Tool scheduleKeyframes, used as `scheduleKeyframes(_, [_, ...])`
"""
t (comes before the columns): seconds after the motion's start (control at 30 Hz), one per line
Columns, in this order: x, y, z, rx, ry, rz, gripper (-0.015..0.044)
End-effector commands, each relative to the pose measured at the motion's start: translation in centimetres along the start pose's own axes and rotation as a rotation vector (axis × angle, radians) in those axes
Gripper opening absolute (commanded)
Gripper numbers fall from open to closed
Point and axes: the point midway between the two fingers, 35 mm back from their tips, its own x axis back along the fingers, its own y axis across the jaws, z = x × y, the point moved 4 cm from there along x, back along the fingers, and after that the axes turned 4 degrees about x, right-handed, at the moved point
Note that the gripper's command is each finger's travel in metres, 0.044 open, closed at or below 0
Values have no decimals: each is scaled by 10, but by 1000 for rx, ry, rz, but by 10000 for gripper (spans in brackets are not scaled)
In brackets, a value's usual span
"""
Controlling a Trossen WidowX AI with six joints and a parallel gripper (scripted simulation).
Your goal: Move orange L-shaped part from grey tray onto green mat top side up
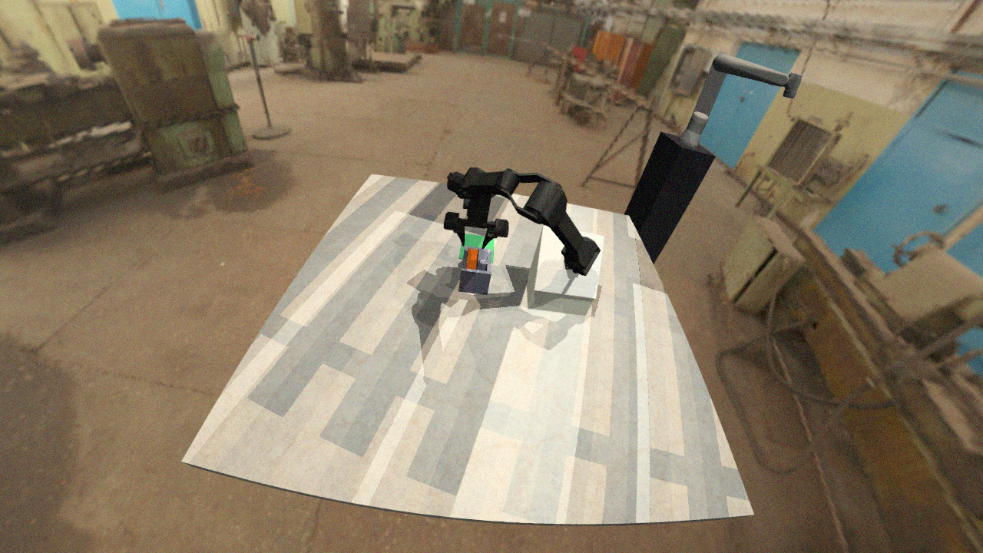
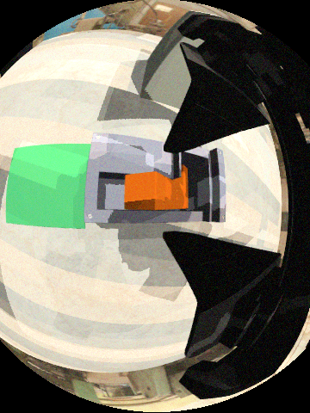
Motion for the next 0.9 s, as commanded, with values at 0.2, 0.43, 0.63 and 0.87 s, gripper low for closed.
scheduleKeyframes(0.2, [-18,-1,1,-8,7,6,280])
scheduleKeyframes(0.43, [-29,-2,1,-8,7,6,280])
scheduleKeyframes(0.63, [-39,-2,2,-8,9,6,280])
scheduleKeyframes(0.87, [-42,0,1,1,4,2,254])
